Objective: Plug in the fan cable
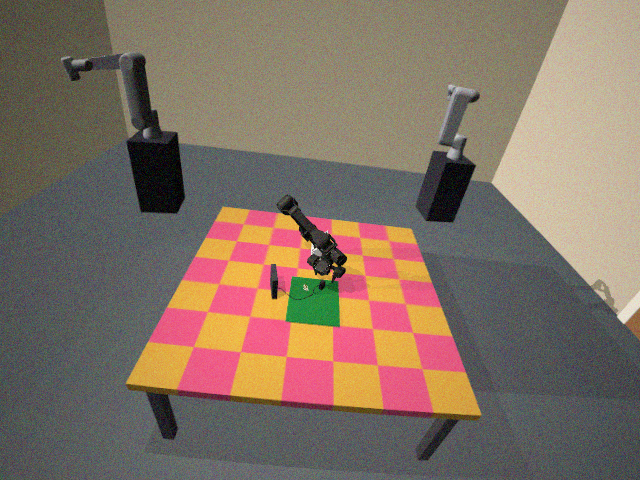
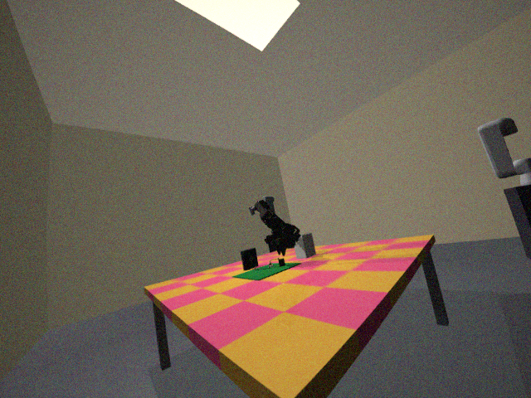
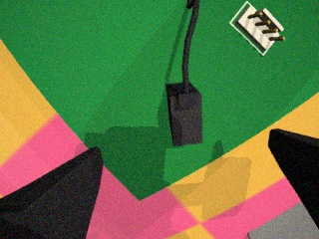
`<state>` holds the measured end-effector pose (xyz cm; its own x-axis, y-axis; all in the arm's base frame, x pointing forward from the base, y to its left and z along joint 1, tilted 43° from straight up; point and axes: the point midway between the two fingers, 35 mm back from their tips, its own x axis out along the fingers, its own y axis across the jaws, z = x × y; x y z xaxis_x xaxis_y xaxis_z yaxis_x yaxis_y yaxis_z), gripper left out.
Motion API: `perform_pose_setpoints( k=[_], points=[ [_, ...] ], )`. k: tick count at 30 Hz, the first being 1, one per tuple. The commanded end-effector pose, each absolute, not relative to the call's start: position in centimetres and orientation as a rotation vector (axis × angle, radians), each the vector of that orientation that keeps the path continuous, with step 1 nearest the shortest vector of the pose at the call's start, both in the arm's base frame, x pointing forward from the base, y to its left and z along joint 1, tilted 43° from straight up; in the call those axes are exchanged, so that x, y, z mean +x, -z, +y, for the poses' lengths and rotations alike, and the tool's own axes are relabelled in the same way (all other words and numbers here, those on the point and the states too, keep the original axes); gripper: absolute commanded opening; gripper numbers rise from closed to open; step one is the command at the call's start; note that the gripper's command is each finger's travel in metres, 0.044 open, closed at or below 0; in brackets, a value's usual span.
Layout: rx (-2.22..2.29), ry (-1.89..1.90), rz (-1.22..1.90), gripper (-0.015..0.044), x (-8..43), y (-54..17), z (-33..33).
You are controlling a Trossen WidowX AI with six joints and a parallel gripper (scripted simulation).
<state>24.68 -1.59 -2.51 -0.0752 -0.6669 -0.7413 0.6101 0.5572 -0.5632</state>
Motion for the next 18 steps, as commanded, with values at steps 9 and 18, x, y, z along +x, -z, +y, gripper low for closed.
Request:
perform_pose_setpoints(
  k=[9,18],
  points=[
    [-0.066,1.058,1.267,0.044,24.4,4.0,-3.1],
    [-0.067,1.059,1.266,0.044,24.3,5.1,-4.1]
  ],
)
